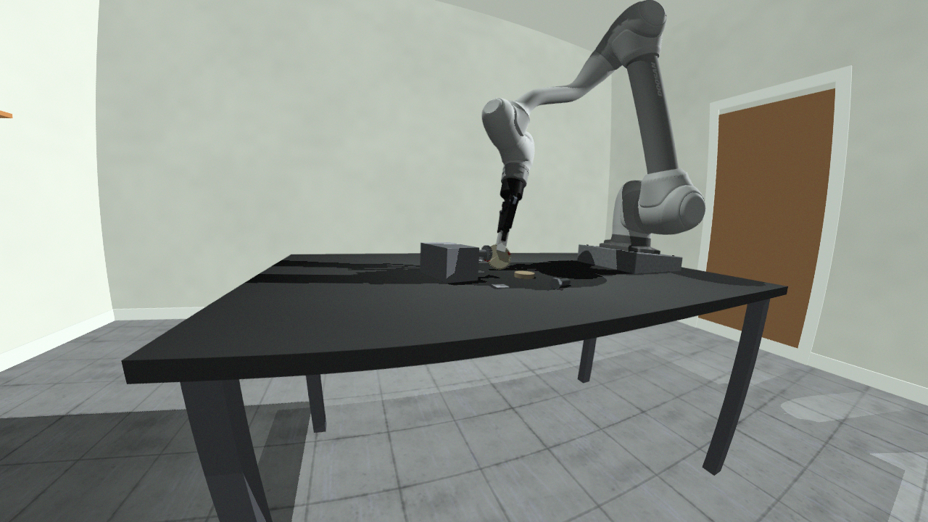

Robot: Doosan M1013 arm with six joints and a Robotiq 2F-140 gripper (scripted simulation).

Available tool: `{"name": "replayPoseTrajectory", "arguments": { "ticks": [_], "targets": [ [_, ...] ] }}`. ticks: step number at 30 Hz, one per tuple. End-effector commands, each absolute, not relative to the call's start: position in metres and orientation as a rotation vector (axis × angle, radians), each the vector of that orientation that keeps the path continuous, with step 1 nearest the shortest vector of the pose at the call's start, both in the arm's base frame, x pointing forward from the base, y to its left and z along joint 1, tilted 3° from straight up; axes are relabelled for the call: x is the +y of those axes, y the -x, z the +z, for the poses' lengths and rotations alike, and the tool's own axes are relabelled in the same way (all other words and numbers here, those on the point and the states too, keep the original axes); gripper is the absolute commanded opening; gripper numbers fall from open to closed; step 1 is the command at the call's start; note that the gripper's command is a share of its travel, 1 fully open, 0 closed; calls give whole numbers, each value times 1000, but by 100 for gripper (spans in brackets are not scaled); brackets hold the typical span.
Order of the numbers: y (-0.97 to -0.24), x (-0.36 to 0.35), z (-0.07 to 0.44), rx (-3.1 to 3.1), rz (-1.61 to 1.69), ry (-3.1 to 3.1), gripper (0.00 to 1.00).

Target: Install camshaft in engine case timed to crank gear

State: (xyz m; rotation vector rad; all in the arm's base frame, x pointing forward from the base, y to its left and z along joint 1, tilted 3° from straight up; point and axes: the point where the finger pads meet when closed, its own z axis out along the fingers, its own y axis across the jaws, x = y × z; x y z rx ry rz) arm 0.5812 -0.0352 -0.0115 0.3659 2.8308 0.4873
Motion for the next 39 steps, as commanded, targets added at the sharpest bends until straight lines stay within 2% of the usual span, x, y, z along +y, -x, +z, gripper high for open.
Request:
{"name": "replayPoseTrajectory", "arguments": {
  "ticks": [1,30,39],
  "targets": [
    [-581,-35,-11,2831,487,-366,5],
    [-581,-35,-9,2831,488,-366,5],
    [-582,-35,7,2831,487,-366,5]
  ]
}}
